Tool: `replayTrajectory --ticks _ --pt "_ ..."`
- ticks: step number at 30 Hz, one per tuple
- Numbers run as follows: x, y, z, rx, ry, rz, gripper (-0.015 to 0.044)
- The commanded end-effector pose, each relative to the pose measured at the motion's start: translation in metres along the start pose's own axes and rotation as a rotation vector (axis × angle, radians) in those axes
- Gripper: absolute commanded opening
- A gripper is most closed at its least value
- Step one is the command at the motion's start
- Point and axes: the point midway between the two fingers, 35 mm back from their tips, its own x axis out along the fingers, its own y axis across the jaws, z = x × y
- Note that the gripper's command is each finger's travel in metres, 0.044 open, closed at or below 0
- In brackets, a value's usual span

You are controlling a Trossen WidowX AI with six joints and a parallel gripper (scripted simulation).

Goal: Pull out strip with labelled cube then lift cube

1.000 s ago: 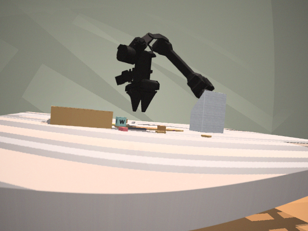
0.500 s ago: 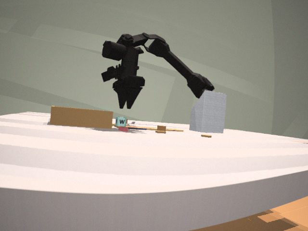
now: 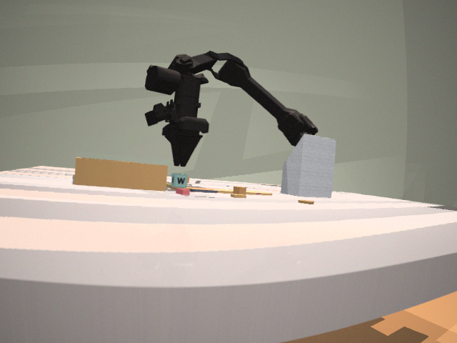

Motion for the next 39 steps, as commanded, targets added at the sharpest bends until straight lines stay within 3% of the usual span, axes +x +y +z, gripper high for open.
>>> replayTrajectory --ticks 1,26,30,37,39 --pt "0.009 0.0 -0.001 -0.005 0.003 -0.006 0.025" --pt "0.042 -0.002 -0.003 -0.005 0.003 -0.008 0.025" --pt "0.04 -0.001 -0.001 0.0 0.002 -0.003 0.0145" --pt "0.04 -0.001 -0.001 0.0 0.002 -0.003 0.0098" --pt "0.04 -0.001 -0.001 0.0 0.002 -0.003 0.0046"
